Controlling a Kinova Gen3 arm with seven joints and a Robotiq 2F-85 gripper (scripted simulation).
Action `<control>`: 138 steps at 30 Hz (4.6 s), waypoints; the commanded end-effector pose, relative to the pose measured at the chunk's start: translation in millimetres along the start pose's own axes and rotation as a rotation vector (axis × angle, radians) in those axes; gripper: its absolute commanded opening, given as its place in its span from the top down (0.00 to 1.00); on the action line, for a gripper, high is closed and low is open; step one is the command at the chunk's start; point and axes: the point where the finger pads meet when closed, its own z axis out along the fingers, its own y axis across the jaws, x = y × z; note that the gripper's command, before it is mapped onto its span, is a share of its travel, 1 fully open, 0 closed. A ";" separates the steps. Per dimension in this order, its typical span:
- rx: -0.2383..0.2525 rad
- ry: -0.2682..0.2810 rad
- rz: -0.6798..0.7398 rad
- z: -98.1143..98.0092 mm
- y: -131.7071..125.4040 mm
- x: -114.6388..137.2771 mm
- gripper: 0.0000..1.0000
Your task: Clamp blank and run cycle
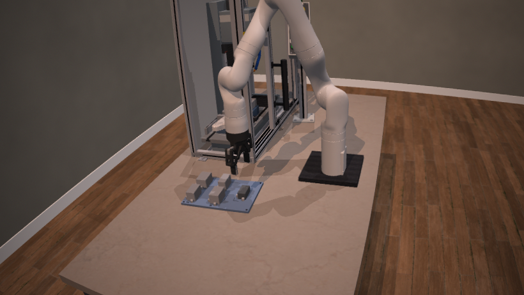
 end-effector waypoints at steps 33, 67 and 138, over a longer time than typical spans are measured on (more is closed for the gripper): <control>0.001 0.001 0.357 -0.5 -0.3 0.3 0.00; 0.001 0.001 0.817 -0.5 -0.3 0.3 0.00; 0.002 0.000 1.405 -3.7 5.0 59.9 0.00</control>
